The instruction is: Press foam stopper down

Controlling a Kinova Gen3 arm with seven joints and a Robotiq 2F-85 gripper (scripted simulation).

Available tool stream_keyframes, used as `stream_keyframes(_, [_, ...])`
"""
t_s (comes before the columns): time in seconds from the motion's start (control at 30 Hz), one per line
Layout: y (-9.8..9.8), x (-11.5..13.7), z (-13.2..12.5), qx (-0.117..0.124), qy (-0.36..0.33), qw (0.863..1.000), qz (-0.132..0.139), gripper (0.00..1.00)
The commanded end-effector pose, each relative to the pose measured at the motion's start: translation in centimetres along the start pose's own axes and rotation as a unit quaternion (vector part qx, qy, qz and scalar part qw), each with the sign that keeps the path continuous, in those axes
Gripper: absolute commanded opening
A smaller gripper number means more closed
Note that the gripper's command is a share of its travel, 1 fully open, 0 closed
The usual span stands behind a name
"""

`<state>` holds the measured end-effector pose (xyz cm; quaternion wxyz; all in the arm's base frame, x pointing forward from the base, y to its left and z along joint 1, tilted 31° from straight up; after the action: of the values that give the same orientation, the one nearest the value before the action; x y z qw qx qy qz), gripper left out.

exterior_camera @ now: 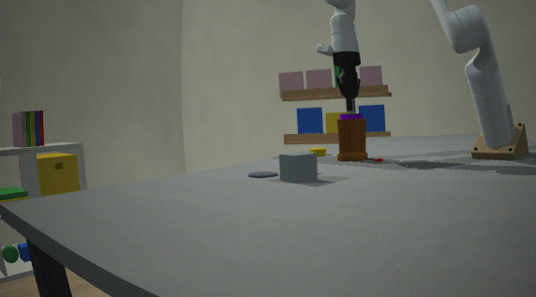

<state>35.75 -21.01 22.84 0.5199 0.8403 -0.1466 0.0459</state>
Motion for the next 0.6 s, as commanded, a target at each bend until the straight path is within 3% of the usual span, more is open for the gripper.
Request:
stream_keyframes(0.0, [-0.01, 0.02, 0.00, 0.000, 0.000, 1.000, 0.000, 0.00])
stream_keyframes(0.57, [-0.74, 0.02, 0.00, 0.000, 0.000, 1.000, 0.000, 0.00])
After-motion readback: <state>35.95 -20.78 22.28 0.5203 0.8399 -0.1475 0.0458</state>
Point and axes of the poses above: the point where the finger pads meet when closed, its own y axis back along the fingers, its own z axis across the jaws, x = y × z, the point moved 9 cm from there along y, back along the fingers, and after that the axes turned 3 degrees about y, right-handed, at the moved point
